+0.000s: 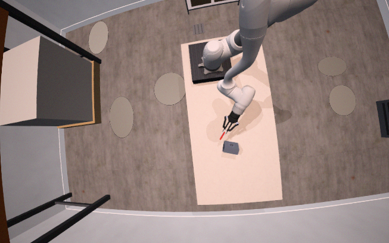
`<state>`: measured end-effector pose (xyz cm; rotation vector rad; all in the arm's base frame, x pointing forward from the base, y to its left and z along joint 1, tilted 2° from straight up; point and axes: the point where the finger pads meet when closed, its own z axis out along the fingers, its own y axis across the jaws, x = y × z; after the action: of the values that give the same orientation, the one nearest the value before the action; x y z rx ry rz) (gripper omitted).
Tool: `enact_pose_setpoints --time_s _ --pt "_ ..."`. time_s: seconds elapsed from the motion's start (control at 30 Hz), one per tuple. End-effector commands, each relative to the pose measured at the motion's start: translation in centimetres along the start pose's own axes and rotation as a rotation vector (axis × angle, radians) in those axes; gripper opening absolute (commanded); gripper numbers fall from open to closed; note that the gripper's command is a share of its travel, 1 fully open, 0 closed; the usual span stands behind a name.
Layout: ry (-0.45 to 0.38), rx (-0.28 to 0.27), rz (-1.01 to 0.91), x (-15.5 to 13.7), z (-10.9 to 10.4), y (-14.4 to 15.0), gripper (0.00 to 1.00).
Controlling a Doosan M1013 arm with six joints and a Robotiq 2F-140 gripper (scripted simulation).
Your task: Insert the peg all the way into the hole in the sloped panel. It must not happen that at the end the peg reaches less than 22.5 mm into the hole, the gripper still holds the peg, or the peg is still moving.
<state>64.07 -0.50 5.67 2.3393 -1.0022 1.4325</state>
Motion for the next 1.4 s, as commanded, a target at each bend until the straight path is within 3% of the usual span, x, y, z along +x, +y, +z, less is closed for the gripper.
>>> enact_pose_setpoints --time_s 0.0,0.87,1.13,1.37 --pt "0.000 0.023 -0.027 -0.3 -0.4 -0.6 0.00" --pt "-0.006 0.271 -0.310 -5.2 -5.4 -6.4 0.00" --pt "-0.006 0.278 -0.317 -5.4 -5.3 -6.6 0.00" --pt "-0.006 0.278 -0.317 -5.5 -3.7 -7.1 0.00"
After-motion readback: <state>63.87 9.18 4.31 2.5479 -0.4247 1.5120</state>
